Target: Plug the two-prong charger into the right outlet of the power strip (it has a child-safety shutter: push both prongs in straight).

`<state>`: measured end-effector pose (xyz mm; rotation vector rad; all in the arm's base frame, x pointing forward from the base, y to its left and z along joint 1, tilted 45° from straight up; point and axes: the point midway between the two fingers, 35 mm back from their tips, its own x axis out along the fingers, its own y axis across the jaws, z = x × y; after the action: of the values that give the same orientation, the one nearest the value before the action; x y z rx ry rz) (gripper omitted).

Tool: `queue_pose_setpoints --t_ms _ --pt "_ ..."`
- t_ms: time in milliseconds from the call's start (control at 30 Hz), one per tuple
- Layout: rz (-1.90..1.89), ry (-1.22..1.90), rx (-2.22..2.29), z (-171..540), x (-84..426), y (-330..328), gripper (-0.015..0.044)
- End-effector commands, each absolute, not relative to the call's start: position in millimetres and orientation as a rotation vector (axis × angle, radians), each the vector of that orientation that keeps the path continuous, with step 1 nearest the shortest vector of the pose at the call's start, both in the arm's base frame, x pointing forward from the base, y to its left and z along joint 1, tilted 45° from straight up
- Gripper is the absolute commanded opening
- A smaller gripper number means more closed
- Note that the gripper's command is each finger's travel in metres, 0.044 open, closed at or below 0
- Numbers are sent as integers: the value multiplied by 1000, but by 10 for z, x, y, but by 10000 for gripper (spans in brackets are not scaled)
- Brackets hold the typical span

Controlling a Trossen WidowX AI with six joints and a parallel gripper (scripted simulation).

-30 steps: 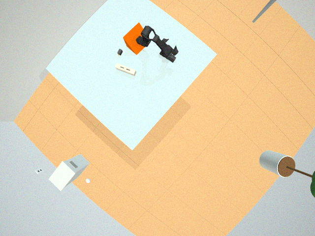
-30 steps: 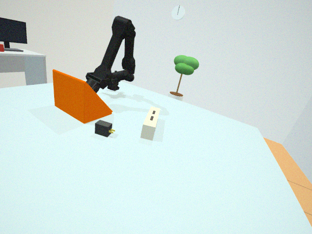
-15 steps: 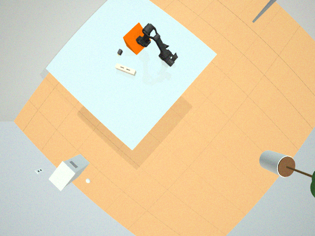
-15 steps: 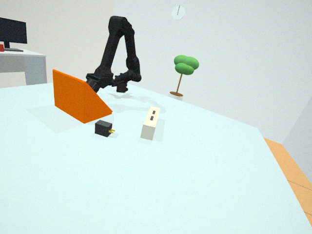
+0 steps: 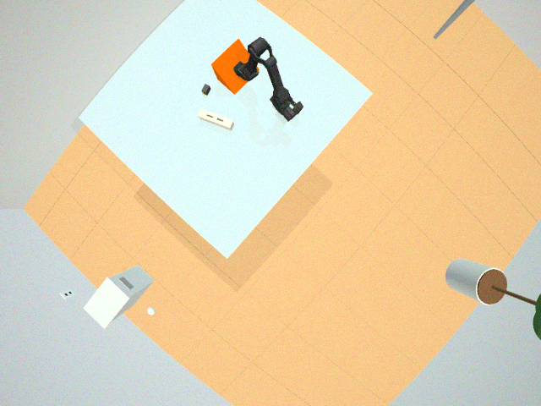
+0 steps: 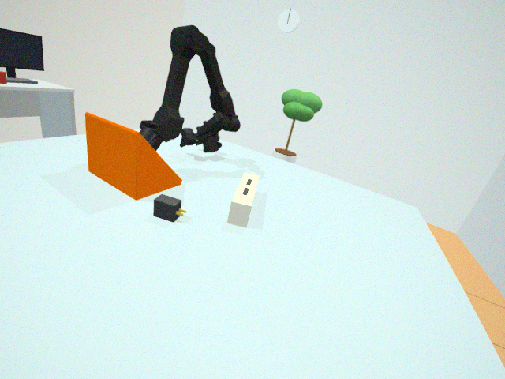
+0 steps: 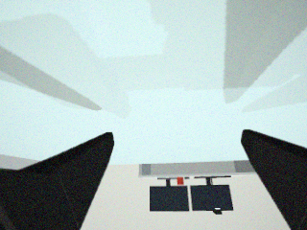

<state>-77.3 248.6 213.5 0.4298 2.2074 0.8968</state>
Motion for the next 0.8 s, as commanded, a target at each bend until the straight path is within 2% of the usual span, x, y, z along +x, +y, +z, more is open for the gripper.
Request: queue_pose_setpoints --t_ms 0,767 --pt "930 2131 481 2186 -608 2559 440" --pt "990 1746 678 2420 289 2726 440"
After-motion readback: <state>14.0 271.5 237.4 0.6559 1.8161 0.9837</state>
